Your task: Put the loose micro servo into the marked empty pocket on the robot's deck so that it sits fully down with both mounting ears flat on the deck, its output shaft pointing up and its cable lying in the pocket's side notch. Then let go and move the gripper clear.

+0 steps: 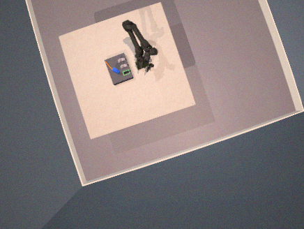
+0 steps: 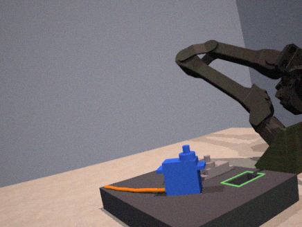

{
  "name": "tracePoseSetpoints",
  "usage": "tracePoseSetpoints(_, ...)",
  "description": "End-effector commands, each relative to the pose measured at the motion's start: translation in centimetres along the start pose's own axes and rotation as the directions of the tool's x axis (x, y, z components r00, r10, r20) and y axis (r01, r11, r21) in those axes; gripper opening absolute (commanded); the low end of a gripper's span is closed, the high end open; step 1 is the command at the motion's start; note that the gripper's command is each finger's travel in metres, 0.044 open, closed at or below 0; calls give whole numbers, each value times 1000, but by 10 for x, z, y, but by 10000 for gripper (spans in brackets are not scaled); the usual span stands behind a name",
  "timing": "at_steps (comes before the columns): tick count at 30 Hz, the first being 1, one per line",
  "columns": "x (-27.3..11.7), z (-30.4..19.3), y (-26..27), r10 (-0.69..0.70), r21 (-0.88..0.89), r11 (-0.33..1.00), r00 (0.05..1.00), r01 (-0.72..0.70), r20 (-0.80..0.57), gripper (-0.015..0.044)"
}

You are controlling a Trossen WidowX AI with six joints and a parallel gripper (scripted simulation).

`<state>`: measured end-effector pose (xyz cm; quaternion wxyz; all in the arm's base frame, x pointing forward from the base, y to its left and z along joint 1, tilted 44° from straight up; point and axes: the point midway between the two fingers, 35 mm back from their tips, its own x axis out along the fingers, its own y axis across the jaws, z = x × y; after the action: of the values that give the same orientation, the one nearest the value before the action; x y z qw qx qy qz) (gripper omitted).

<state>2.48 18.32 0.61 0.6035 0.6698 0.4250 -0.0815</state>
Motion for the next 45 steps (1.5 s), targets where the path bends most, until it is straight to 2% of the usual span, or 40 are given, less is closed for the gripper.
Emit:
tracePoseSetpoints(1,0,0,0,0,4,1000,1000,0,3,426)
tracePoseSetpoints(2,1,0,1,1,12,1000,1000,-2,10,440)
tracePoseSetpoints(11,13,-3,17,-5,218,976,990,-26,139,440)
tracePoseSetpoints(20,30,0,42,-18,412,903,950,-118,313,440)
tracePoseSetpoints(33,52,14,80,-82,624,715,848,-316,524,440)
tracePoseSetpoints(45,68,38,116,-162,683,516,724,-517,670,440)
